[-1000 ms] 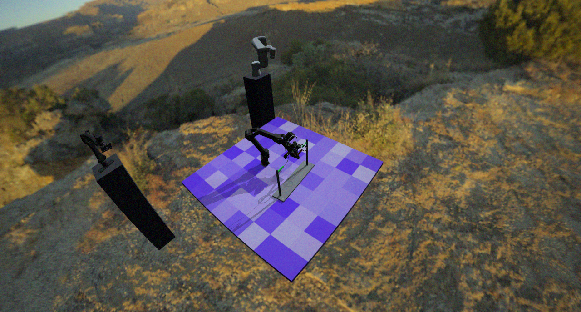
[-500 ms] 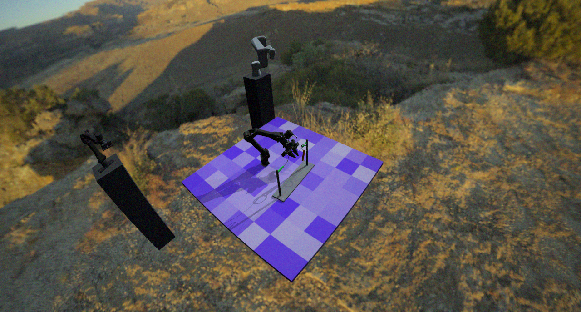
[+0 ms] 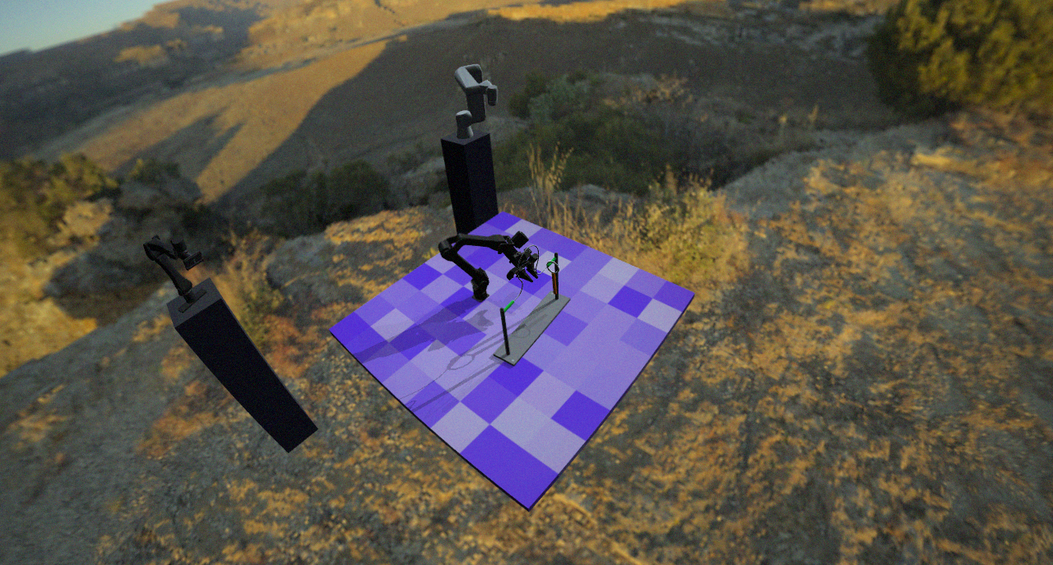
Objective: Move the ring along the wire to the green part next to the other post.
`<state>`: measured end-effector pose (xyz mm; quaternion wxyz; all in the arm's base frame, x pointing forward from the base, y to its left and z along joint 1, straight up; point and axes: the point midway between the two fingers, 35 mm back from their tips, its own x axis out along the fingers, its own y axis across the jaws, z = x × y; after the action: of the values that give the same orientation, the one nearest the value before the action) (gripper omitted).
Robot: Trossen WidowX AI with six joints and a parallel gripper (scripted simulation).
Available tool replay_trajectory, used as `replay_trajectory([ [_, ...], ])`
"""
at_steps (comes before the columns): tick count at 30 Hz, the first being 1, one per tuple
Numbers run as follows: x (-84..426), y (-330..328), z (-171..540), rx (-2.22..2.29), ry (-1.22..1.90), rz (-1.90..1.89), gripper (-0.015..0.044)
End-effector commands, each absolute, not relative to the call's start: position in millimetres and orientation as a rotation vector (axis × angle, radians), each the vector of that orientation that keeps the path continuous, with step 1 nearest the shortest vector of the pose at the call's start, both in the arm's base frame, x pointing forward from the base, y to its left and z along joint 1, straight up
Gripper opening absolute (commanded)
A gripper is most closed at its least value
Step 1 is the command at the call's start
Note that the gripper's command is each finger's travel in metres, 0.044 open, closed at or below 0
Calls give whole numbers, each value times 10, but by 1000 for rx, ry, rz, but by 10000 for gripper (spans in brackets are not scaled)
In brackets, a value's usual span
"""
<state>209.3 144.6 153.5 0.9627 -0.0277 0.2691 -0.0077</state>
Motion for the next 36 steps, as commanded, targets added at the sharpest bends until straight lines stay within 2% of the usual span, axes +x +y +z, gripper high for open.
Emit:
replay_trajectory([
  [1,2095,1447,1569,-45,537,-19,160],
  [21,2095,1447,1569,-45,537,-19,160],
  [27,1745,1453,1766,-53,541,-14,317],
  [31,1698,1445,1807,-54,535,-12,423],
  [32,1698,1445,1807,-54,535,-12,440],
  [36,1698,1445,1807,-54,535,-12,440],
])
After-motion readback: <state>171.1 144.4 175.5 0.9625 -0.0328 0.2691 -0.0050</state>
